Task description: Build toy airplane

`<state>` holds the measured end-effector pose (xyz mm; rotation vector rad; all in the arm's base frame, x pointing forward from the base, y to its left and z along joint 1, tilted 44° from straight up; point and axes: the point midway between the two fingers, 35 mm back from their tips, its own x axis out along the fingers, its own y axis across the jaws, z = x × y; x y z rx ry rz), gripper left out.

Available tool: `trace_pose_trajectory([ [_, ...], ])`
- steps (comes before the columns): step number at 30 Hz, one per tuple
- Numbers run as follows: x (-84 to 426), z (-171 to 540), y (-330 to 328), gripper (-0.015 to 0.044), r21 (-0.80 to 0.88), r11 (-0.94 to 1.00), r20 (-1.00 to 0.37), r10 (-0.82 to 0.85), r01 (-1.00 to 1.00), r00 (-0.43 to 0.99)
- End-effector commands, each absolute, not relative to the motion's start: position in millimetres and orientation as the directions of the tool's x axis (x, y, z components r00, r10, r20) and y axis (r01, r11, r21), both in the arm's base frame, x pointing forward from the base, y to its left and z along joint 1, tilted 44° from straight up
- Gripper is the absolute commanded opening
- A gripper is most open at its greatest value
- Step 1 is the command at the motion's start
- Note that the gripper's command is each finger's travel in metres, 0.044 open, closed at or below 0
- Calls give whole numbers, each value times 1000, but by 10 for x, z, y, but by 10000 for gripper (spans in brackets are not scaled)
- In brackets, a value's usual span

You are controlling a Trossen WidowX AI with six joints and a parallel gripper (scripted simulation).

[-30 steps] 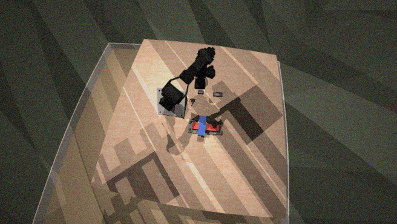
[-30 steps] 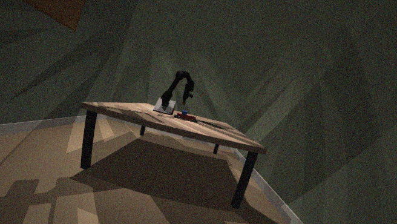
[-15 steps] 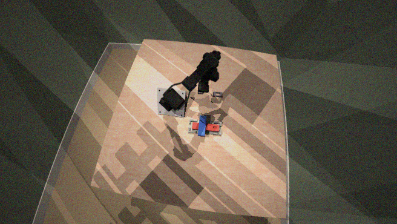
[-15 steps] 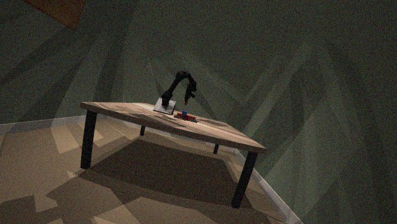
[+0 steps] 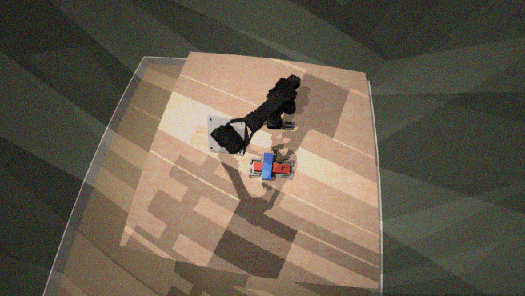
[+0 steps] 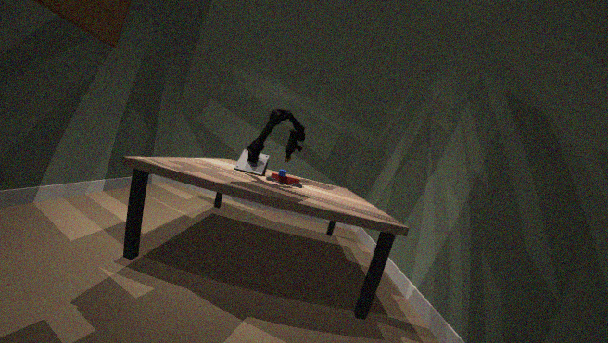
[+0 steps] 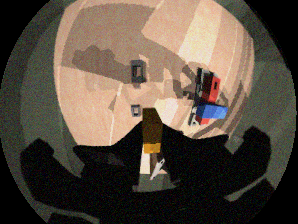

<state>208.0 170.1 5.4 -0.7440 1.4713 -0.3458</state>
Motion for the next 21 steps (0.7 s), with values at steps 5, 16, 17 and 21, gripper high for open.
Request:
trace_pose_trajectory([
  [5,2264,159,1621,0,-629,744,-776,-621,-226,115],
  [16,2444,262,1453,0,-618,770,-786,-607,-160,115],
  [17,2460,273,1439,0,-618,770,-786,-607,-159,115],
  [21,2529,318,1381,0,-617,771,-787,-606,-158,118],
])
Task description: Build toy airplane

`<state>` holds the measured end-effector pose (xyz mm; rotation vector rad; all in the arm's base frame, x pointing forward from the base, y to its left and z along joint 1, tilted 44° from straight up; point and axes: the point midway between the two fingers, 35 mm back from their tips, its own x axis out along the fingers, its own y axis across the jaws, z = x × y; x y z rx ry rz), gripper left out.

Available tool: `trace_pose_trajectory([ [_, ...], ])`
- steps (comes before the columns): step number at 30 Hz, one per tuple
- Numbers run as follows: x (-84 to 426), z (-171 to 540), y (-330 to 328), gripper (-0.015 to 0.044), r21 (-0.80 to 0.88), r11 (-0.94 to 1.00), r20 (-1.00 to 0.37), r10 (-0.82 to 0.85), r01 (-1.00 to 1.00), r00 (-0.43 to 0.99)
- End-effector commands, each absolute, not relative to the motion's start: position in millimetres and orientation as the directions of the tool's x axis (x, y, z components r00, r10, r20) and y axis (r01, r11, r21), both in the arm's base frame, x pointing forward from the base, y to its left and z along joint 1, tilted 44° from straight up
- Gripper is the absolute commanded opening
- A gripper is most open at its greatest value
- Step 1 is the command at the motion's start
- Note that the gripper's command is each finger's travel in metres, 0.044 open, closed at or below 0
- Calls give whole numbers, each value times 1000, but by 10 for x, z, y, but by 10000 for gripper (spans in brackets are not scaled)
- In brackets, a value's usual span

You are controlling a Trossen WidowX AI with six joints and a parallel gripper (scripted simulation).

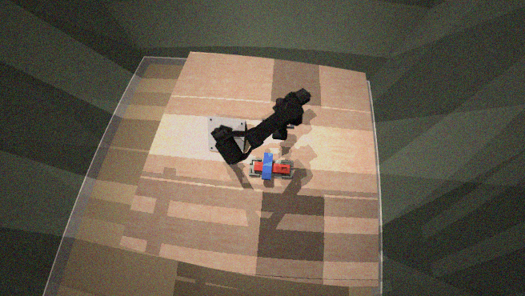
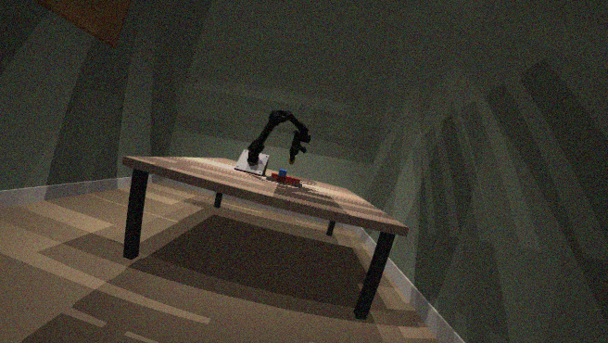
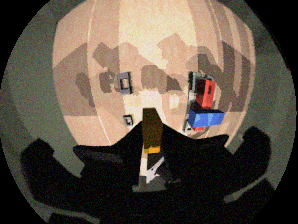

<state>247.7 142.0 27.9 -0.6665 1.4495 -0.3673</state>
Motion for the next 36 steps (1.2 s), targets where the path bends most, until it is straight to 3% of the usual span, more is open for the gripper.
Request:
trace_pose_trajectory([
  [1,2548,331,1364,0,-617,770,-787,-606,-159,119],
  [36,3068,804,667,0,-637,756,-771,-622,-148,137],
])
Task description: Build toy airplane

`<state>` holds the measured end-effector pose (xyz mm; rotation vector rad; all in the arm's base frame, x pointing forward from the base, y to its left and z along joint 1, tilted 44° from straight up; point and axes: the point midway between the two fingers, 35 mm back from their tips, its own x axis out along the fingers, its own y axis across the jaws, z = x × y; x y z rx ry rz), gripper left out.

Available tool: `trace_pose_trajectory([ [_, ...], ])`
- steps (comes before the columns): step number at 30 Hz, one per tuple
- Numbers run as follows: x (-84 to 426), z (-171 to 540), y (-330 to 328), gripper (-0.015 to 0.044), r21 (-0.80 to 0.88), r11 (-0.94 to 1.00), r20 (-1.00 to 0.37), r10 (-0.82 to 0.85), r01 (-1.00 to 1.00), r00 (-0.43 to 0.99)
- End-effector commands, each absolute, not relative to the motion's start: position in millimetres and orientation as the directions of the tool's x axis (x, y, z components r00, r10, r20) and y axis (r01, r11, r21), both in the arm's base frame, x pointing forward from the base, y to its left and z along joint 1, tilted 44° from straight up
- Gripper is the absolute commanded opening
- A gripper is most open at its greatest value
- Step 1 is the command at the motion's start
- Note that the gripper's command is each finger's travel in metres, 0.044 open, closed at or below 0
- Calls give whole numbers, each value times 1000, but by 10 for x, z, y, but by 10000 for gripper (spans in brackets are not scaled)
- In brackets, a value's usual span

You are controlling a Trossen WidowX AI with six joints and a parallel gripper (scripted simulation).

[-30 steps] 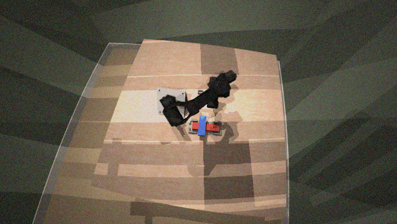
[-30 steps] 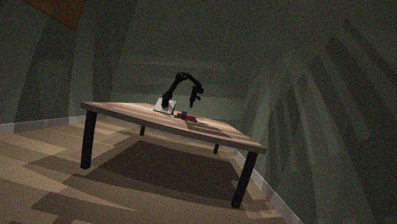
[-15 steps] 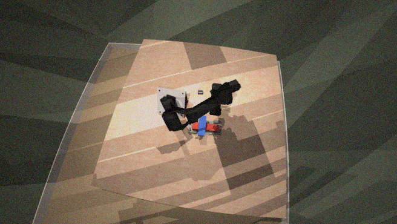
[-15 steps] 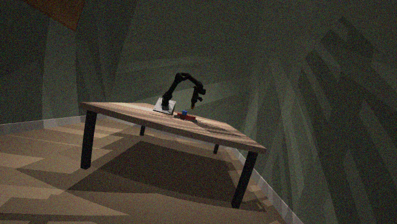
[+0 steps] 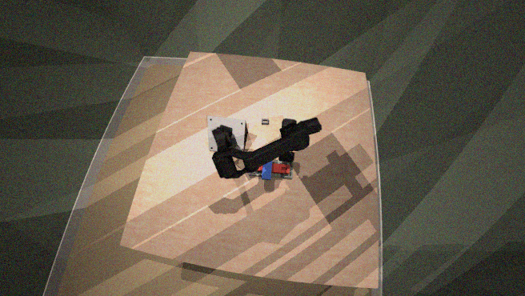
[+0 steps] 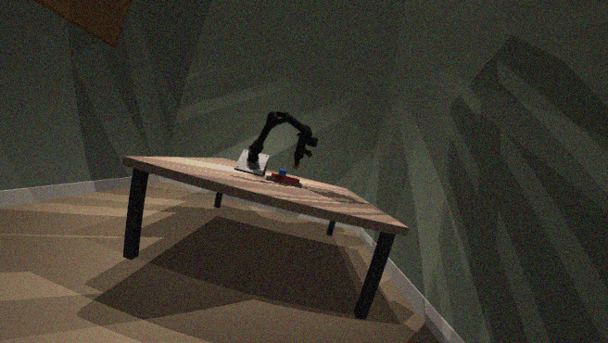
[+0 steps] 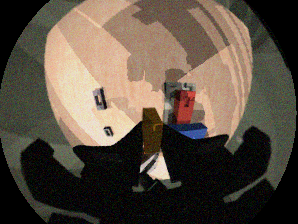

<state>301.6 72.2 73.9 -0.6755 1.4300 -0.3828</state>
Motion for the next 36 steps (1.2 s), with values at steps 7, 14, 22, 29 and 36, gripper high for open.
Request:
trace_pose_trajectory([
  [7,3146,913,497,0,-650,745,-760,-634,-150,141],
  [14,3211,1025,320,0,-663,732,-748,-648,-154,142],
  [22,3268,1158,109,0,-680,716,-733,-666,-158,141],
  [29,3296,1261,-55,0,-694,702,-720,-680,-160,139],
  [36,3298,1271,-72,65,-695,701,-719,-682,-160,138],
])
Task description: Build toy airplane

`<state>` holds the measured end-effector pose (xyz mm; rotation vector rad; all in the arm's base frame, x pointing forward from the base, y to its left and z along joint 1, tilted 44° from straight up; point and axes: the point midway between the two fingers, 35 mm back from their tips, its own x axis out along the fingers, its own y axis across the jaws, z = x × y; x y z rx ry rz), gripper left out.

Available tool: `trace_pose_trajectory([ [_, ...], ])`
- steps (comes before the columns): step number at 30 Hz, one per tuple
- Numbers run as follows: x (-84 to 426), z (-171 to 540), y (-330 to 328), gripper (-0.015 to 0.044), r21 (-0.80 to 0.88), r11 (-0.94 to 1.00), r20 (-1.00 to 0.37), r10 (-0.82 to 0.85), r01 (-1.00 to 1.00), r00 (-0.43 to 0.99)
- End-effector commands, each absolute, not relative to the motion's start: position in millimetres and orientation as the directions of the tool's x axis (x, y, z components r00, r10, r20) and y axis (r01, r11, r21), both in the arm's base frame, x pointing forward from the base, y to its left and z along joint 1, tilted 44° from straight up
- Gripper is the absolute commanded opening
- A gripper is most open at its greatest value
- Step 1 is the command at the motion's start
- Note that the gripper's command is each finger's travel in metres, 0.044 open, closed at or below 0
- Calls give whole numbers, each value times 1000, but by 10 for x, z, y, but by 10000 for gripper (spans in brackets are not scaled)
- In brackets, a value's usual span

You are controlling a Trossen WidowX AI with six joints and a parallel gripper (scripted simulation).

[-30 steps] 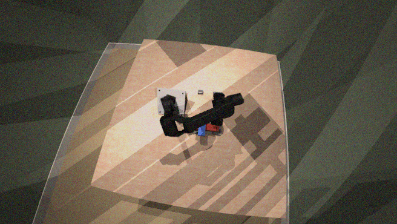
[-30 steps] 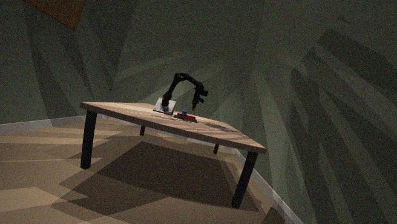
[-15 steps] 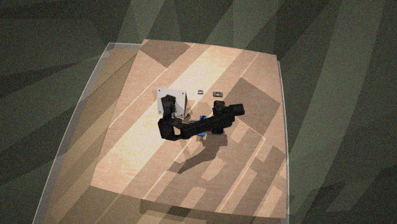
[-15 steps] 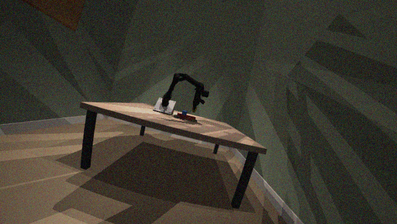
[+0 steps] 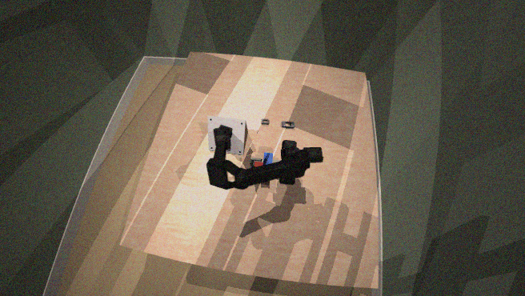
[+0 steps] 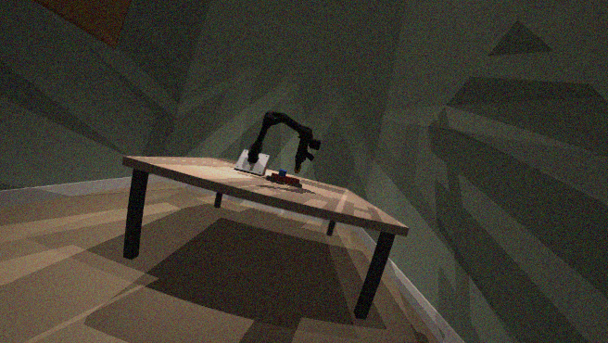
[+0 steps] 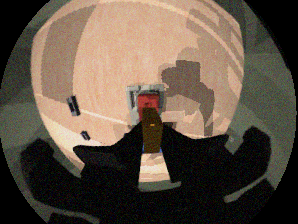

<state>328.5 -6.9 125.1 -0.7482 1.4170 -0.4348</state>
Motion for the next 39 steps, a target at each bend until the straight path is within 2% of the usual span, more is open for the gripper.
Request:
trace_pose_trajectory([
  [1,3298,1271,-72,65,-695,701,-719,-682,-160,138],
  [39,3349,1092,-254,65,-696,700,-718,-682,-160,139],
])
